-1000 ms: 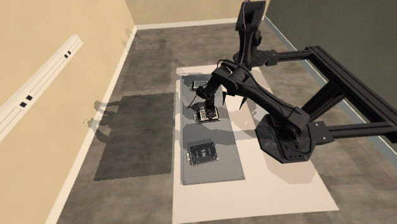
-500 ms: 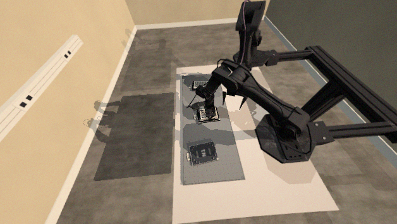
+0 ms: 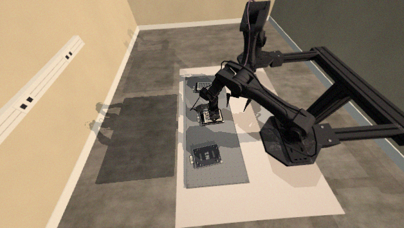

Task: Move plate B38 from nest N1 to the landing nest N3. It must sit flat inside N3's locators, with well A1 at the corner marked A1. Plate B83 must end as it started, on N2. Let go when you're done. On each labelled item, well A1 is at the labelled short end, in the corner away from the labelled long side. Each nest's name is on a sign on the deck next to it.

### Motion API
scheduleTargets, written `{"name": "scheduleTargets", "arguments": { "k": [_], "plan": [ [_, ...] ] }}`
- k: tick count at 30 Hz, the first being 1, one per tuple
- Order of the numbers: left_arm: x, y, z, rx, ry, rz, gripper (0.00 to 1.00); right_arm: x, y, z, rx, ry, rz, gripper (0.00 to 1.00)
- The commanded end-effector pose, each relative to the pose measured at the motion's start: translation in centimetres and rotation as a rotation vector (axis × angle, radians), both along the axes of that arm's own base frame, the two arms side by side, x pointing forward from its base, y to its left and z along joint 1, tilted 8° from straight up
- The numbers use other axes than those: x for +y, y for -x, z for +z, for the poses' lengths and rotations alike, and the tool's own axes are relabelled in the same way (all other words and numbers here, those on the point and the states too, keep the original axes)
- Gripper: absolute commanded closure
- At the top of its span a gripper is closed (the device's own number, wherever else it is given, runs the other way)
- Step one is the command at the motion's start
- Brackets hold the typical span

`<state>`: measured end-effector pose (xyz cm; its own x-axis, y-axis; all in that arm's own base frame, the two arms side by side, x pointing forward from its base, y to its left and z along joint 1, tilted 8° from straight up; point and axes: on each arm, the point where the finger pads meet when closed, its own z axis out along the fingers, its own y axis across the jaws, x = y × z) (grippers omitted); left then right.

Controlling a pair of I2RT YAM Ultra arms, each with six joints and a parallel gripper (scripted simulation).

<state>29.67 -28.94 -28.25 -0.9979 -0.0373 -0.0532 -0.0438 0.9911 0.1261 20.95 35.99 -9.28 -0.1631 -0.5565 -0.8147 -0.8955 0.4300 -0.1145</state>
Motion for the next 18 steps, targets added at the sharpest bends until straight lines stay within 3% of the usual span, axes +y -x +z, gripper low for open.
{"name": "scheduleTargets", "arguments": {
  "k": [1, 9, 18],
  "plan": [
    [-0.3, -1.0, -0.1, -0.004, 0.009, 0.003, 0.18, 0.3, 0.1, 1.0, -0.011, -0.018, 0.013, 0.00],
    [-0.6, -1.6, -1.6, -0.023, 0.032, 0.005, 0.18, 0.3, 0.1, 1.0, -0.011, -0.018, 0.013, 0.00],
    [-0.4, -0.5, 0.3, -0.021, 0.030, 0.009, 0.18, 0.3, 0.1, 1.0, -0.011, -0.018, 0.013, 0.00]
  ]
}}
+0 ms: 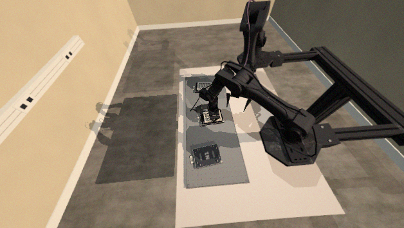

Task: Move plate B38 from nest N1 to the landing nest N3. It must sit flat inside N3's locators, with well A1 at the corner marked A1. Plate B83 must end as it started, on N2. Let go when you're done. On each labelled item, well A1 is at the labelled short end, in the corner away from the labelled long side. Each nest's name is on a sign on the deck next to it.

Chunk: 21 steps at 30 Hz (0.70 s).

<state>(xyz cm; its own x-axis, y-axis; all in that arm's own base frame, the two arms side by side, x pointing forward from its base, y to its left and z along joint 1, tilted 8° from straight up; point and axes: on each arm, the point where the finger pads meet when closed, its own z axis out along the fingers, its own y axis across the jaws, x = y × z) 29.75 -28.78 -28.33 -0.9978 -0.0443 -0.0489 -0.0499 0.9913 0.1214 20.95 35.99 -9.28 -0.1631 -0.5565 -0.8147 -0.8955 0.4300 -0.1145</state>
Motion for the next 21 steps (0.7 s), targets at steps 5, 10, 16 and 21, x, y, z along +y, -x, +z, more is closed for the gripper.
{"name": "scheduleTargets", "arguments": {
  "k": [5, 10, 16, 21],
  "plan": [
    [-0.5, -0.4, 0.3, -0.024, 0.024, 0.003, 0.18, 0.3, 0.1, 1.0, -0.011, -0.018, 0.013, 0.00],
    [-0.4, -0.3, 0.2, -0.017, 0.017, 0.000, 0.18, 0.3, 0.1, 1.0, -0.011, -0.018, 0.013, 0.00],
    [-0.6, 0.0, 1.3, -0.016, 0.016, 0.001, 0.18, 0.3, 0.1, 1.0, -0.011, -0.018, 0.013, 0.00],
    [-0.6, 0.1, 1.7, -0.016, 0.016, -0.002, 0.18, 0.3, 0.1, 1.0, -0.011, -0.018, 0.013, 0.00]
  ]
}}
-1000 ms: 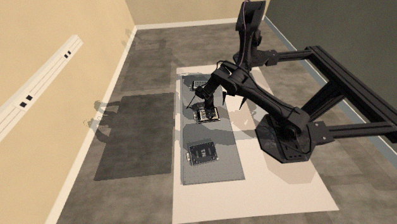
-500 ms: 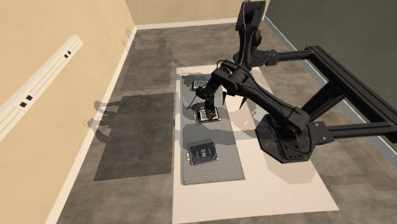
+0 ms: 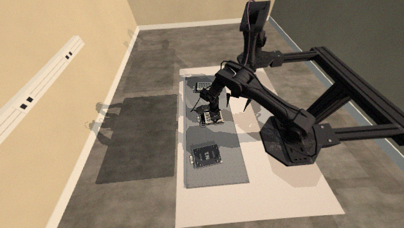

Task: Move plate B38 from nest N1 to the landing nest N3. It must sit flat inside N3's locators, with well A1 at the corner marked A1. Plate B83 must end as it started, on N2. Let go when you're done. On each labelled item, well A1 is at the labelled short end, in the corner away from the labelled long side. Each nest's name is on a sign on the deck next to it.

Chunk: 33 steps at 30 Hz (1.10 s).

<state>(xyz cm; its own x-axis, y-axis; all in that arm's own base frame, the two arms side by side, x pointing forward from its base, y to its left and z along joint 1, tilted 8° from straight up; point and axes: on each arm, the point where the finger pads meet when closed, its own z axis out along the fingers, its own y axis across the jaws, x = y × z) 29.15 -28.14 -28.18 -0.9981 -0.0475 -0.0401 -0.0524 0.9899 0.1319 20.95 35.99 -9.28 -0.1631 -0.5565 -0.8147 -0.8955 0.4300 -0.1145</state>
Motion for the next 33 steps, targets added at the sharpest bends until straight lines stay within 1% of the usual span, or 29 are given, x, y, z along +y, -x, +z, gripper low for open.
{"name": "scheduleTargets", "arguments": {
  "k": [1, 16, 33],
  "plan": [
    [-1.5, -0.7, 1.6, -0.029, 0.031, -0.005, 0.18, 0.3, 0.1, 1.0, -0.011, -0.018, 0.013, 0.00],
    [-1.2, -0.8, 1.3, -0.026, 0.027, -0.004, 0.18, 0.3, 0.1, 1.0, -0.011, -0.018, 0.013, 0.00],
    [-2.4, -1.6, 2.6, -0.039, 0.031, -0.009, 0.18, 0.3, 0.1, 1.0, -0.011, -0.018, 0.013, 0.00]
  ]
}}
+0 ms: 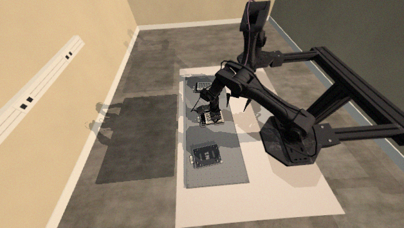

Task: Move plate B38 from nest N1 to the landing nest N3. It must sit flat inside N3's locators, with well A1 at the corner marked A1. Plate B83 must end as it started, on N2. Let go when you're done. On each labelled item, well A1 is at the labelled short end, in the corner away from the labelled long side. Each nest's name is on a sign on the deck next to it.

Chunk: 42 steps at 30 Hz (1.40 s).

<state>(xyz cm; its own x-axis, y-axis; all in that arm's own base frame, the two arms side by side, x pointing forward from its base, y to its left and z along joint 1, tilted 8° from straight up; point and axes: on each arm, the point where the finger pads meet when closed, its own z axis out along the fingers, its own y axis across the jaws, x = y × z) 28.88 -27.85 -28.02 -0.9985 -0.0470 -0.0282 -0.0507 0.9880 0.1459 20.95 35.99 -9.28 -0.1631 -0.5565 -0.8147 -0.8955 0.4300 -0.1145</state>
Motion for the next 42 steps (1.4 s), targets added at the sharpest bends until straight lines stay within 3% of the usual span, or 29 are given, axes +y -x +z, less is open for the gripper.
{"name": "scheduleTargets", "arguments": {
  "k": [1, 26, 30, 42],
  "plan": [
    [-2.7, -2.0, 2.5, -0.053, 0.045, -0.009, 0.18, 0.3, 0.1, 1.0, -0.011, -0.018, 0.013, 0.00],
    [-3.2, -2.4, 2.9, -0.062, 0.054, -0.010, 0.18, 0.3, 0.1, 1.0, -0.011, -0.018, 0.013, 0.00],
    [-1.7, -1.5, 1.4, -0.030, 0.032, -0.004, 0.18, 0.3, 0.1, 1.0, -0.011, -0.018, 0.013, 0.00],
    [-1.9, -2.4, -0.9, -0.046, 0.053, -0.004, 0.18, 0.3, 0.1, 1.0, -0.011, -0.018, 0.013, 0.00]
  ]
}}
